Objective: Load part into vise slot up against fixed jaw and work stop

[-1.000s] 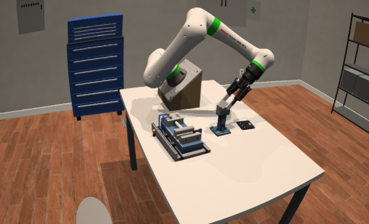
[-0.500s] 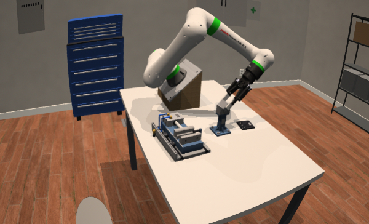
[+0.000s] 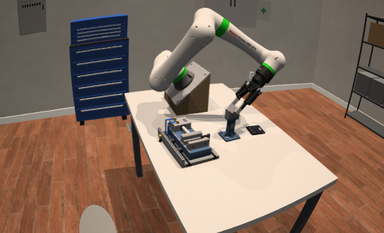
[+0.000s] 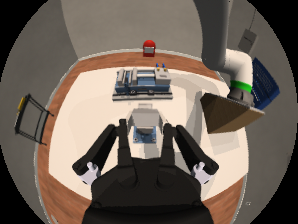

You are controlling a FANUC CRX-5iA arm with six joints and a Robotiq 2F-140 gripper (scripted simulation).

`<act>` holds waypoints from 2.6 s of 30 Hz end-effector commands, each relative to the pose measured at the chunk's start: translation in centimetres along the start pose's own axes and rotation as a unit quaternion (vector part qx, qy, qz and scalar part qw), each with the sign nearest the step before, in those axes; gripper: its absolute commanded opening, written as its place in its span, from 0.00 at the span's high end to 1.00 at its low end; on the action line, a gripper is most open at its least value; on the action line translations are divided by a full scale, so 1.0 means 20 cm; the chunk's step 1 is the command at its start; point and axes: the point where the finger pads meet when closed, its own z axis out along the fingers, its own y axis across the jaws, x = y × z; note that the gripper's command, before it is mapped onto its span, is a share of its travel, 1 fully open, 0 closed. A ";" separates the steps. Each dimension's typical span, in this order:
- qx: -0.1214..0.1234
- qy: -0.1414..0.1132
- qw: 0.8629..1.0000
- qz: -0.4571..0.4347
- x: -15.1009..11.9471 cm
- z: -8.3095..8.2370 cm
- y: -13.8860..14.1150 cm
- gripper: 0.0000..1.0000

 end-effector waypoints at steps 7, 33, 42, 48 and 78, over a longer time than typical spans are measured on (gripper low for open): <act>0.000 0.000 1.000 0.000 0.00 0.00 0.00 1.00; 0.000 0.000 1.000 0.000 0.03 -0.03 0.00 1.00; 0.000 0.000 1.000 0.000 0.04 -0.04 0.00 1.00; 0.000 0.000 1.000 0.000 0.06 -0.06 0.00 1.00; 0.000 0.000 1.000 0.000 0.10 -0.10 0.00 1.00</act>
